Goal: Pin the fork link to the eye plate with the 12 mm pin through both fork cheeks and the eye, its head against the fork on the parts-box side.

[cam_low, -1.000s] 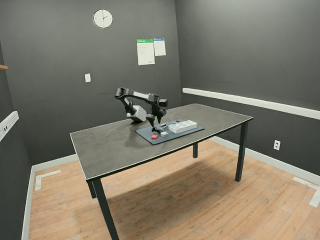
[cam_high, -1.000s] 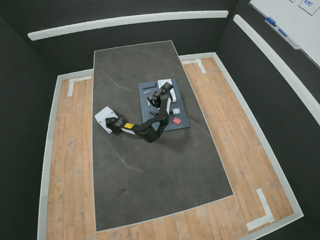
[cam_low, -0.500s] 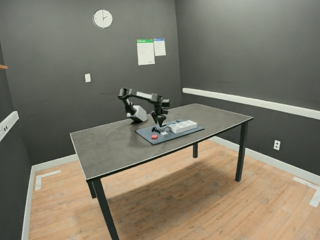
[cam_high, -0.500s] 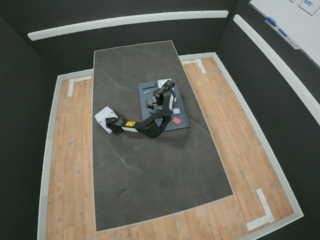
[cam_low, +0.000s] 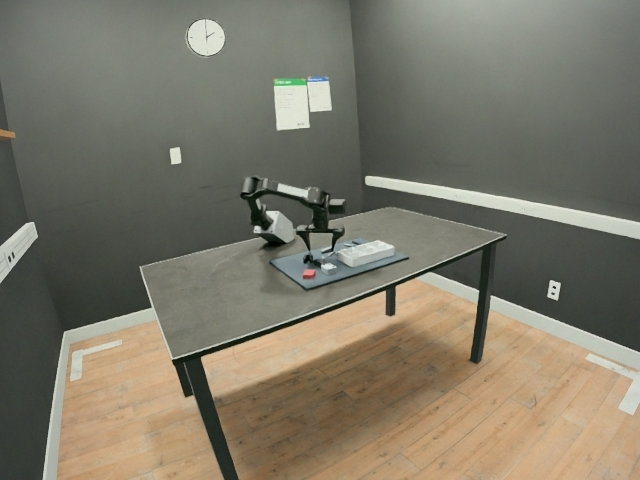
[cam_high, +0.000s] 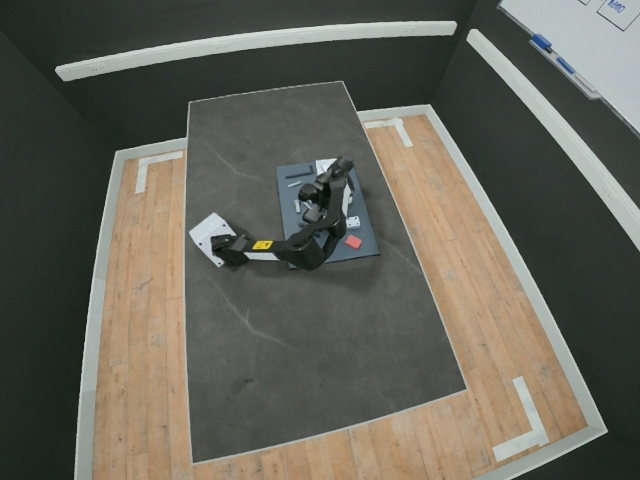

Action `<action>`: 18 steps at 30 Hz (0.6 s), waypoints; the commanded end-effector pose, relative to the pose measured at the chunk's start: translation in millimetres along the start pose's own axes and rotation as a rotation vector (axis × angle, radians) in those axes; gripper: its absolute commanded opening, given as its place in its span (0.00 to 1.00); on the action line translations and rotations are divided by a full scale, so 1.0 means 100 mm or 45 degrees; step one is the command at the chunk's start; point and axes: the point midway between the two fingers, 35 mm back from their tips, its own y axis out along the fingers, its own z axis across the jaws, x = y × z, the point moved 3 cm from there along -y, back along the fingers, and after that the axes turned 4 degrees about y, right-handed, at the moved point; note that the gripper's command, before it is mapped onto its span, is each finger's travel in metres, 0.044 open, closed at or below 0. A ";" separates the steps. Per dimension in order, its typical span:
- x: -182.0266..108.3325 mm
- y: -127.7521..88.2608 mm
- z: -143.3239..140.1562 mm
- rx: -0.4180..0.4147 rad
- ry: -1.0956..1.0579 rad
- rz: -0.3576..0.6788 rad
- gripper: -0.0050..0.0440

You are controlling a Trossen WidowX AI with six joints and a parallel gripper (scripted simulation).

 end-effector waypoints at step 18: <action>-0.05 -0.05 -0.08 -0.080 -0.536 -0.003 1.00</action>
